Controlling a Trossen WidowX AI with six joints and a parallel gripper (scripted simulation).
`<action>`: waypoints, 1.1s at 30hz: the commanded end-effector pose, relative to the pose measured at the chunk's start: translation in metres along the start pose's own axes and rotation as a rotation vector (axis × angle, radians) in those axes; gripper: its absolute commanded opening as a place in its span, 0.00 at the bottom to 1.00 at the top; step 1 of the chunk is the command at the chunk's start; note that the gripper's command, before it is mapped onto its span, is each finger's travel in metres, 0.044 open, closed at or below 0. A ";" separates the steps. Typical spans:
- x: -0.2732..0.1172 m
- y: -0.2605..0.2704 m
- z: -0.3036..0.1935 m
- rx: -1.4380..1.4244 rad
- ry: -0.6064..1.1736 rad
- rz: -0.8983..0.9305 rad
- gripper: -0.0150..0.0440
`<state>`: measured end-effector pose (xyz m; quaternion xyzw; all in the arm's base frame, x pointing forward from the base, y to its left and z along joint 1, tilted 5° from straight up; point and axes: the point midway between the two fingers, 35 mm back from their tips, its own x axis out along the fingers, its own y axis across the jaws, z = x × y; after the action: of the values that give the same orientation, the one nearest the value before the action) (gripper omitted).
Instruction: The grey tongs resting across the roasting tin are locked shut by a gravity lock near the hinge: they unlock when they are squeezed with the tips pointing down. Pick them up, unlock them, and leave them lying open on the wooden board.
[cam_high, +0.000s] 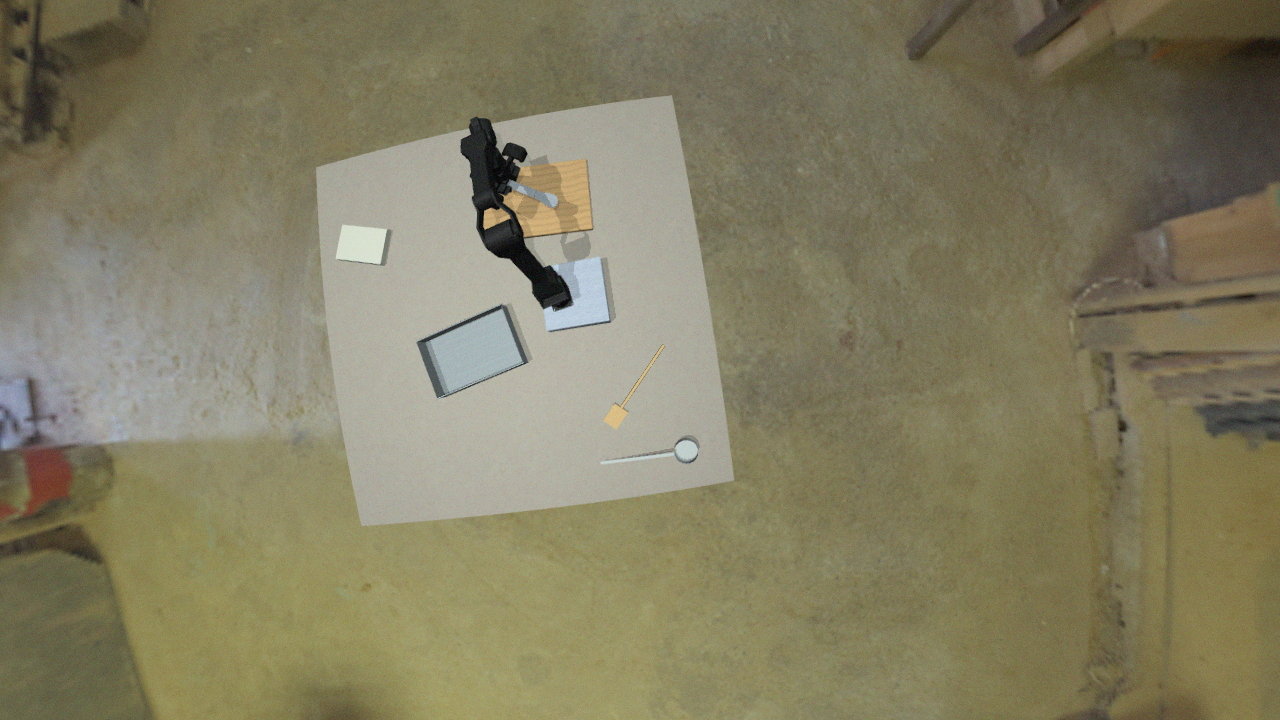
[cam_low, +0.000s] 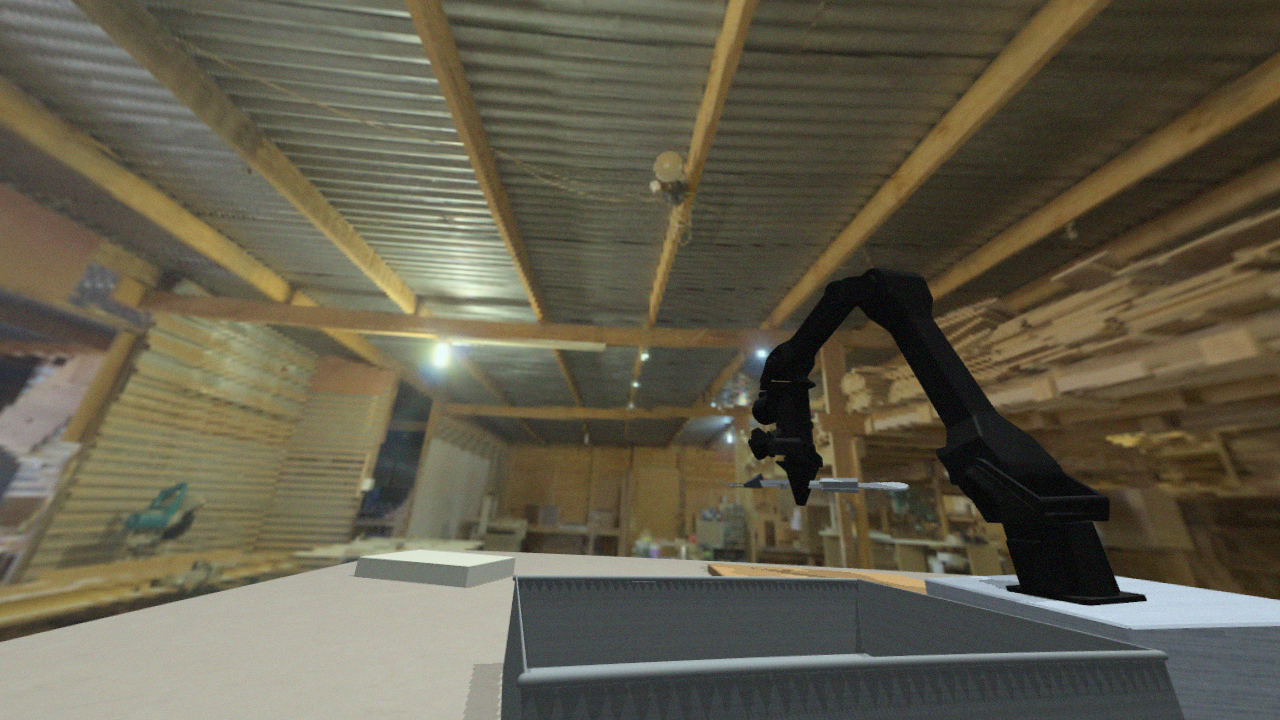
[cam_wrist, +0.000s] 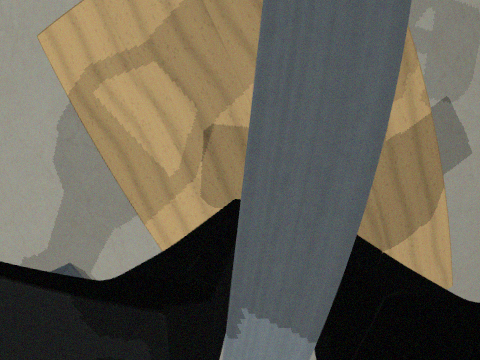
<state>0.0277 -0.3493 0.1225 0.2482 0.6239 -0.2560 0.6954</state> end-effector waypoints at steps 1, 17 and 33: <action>0.001 -0.002 0.001 -0.005 0.002 -0.007 0.00; 0.026 -0.004 0.002 -0.005 0.002 -0.007 0.00; 0.053 -0.004 0.002 -0.005 0.002 -0.007 0.00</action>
<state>0.0320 -0.3573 0.0786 0.2408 0.6239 -0.2571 0.6976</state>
